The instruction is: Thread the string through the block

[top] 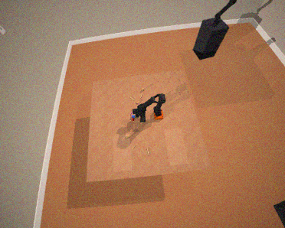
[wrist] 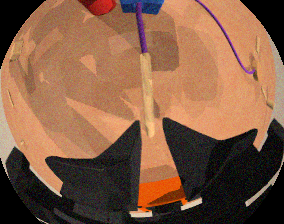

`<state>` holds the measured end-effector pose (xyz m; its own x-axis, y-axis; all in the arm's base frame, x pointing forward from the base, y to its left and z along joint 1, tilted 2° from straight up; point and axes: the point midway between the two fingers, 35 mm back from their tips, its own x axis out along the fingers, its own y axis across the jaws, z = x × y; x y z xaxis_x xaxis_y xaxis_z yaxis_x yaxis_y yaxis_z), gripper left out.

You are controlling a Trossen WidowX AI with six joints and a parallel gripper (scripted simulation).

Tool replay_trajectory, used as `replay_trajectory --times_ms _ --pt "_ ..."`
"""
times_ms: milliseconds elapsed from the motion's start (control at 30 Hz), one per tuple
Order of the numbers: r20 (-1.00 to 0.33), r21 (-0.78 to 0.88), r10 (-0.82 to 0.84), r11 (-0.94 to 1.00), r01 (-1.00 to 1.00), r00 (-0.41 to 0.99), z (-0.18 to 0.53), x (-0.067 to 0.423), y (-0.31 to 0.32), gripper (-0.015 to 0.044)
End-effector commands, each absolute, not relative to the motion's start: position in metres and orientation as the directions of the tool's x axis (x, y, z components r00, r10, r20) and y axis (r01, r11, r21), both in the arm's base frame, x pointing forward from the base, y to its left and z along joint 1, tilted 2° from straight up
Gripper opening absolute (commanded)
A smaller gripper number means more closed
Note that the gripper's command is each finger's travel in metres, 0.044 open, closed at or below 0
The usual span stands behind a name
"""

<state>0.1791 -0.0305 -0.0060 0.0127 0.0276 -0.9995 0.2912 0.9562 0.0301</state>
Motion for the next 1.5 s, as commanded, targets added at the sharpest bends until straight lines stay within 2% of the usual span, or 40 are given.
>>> replay_trajectory --times_ms 0,33,200,367,667,1467 --pt "-1.0 0.03 0.028 0.956 0.291 0.012 -0.004 0.179 -0.031 0.0184" --pt "-1.0 0.03 0.028 0.956 0.291 0.012 0.004 0.181 -0.031 0.021" --pt "-1.0 0.03 0.027 0.956 0.291 0.013 0.072 0.178 -0.033 0.021" --pt "-1.0 0.03 0.027 0.956 0.291 0.013 0.074 0.178 -0.033 0.021" --pt "-0.999 0.031 0.025 0.955 0.294 0.025 0.087 0.181 -0.034 0.044" --pt "-0.999 0.031 0.024 0.954 0.297 0.027 0.091 0.183 -0.034 0.044"
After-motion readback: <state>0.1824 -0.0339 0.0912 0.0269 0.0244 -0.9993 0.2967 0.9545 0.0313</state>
